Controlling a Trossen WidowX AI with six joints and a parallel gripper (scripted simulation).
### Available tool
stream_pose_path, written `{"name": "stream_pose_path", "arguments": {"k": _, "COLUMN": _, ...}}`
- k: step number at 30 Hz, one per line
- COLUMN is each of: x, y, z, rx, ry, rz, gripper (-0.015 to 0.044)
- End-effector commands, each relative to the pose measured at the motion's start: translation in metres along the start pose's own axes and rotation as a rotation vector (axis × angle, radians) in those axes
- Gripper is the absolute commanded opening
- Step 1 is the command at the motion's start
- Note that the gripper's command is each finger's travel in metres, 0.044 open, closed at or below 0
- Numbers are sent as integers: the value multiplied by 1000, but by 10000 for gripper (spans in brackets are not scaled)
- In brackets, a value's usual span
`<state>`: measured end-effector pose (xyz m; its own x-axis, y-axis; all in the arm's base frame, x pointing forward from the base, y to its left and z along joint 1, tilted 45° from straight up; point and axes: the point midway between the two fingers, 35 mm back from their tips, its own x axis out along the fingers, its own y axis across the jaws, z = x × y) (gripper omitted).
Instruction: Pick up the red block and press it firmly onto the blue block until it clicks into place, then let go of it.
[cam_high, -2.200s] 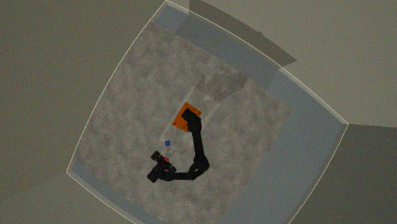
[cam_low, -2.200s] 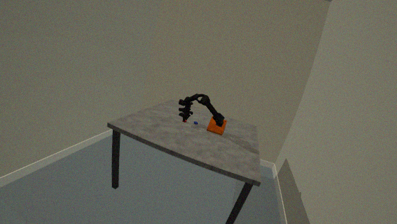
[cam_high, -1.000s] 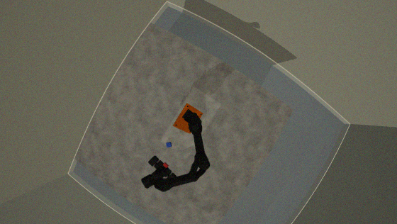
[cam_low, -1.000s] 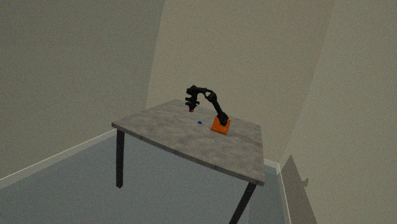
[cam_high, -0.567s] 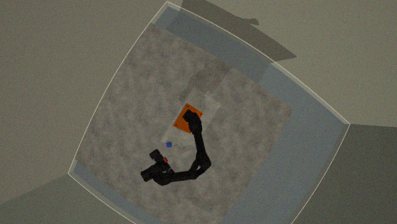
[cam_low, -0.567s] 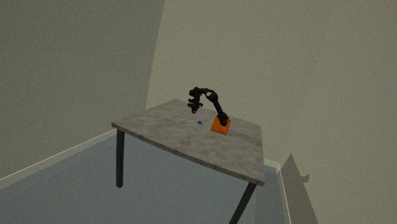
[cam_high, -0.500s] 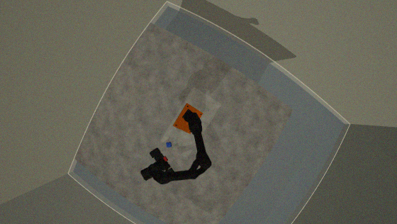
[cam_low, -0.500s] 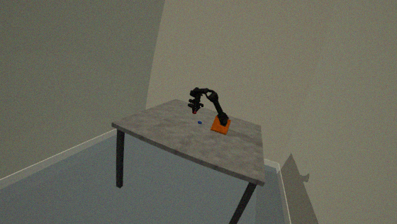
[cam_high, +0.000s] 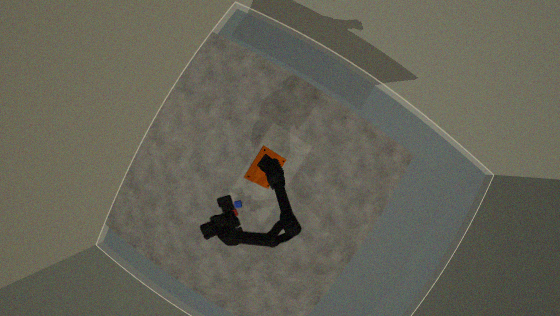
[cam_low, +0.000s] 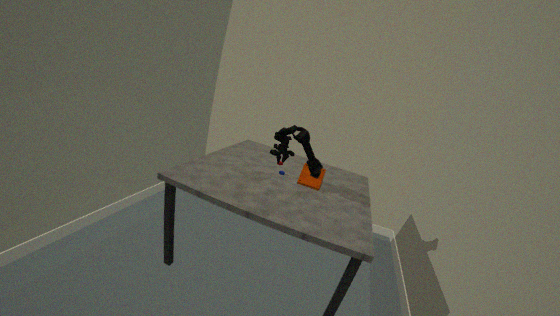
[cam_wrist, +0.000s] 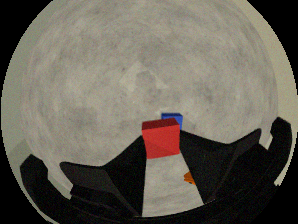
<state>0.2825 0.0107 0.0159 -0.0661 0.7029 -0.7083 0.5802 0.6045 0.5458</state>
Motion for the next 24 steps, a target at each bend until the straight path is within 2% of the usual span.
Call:
{"name": "stream_pose_path", "arguments": {"k": 1, "x": 7, "y": -15, "z": -10, "rx": 80, "ry": -4, "rz": -1, "gripper": 0}}
{"name": "stream_pose_path", "arguments": {"k": 11, "x": 13, "y": -25, "z": -19, "rx": 134, "ry": -4, "rz": -1, "gripper": 0}}
{"name": "stream_pose_path", "arguments": {"k": 16, "x": 34, "y": -25, "z": -19, "rx": 134, "ry": -3, "rz": 0, "gripper": 0}}
{"name": "stream_pose_path", "arguments": {"k": 24, "x": 40, "y": -25, "z": -18, "rx": 134, "ry": -3, "rz": 0, "gripper": 0}}
